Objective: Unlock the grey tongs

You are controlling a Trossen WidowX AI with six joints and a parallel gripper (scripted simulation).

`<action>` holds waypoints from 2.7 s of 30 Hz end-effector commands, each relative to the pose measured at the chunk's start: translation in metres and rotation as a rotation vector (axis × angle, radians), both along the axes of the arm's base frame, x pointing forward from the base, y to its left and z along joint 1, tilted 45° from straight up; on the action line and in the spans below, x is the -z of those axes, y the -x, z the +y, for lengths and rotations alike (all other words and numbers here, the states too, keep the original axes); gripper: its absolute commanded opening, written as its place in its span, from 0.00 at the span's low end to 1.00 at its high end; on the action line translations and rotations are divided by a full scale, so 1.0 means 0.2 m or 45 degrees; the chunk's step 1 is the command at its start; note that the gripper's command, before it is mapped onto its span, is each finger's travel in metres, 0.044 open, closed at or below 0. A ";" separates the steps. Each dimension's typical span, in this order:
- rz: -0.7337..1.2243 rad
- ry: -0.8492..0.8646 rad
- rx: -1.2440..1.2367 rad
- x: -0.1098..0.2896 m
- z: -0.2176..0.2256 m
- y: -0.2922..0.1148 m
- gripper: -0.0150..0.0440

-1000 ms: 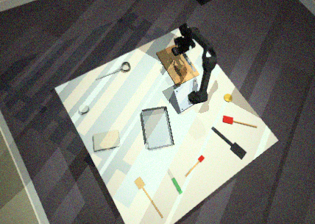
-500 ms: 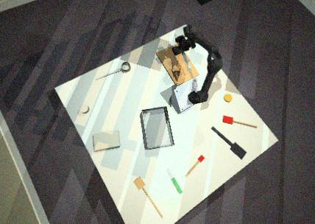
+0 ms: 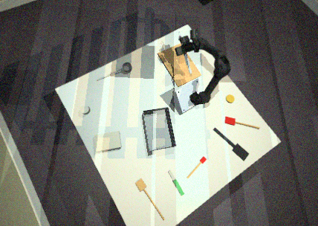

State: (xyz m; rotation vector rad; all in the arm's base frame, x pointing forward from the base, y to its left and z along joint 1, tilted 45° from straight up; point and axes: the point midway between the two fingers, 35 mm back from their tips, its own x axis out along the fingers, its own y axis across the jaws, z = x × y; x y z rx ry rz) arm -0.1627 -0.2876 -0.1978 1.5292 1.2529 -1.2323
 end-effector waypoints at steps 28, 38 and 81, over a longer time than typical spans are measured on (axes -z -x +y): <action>0.138 0.668 -0.068 -0.27 -0.05 0.00 0.00; 0.193 0.844 -0.105 -0.38 -0.03 -0.02 0.00; 0.162 0.750 -0.083 -0.32 -0.04 -0.01 0.00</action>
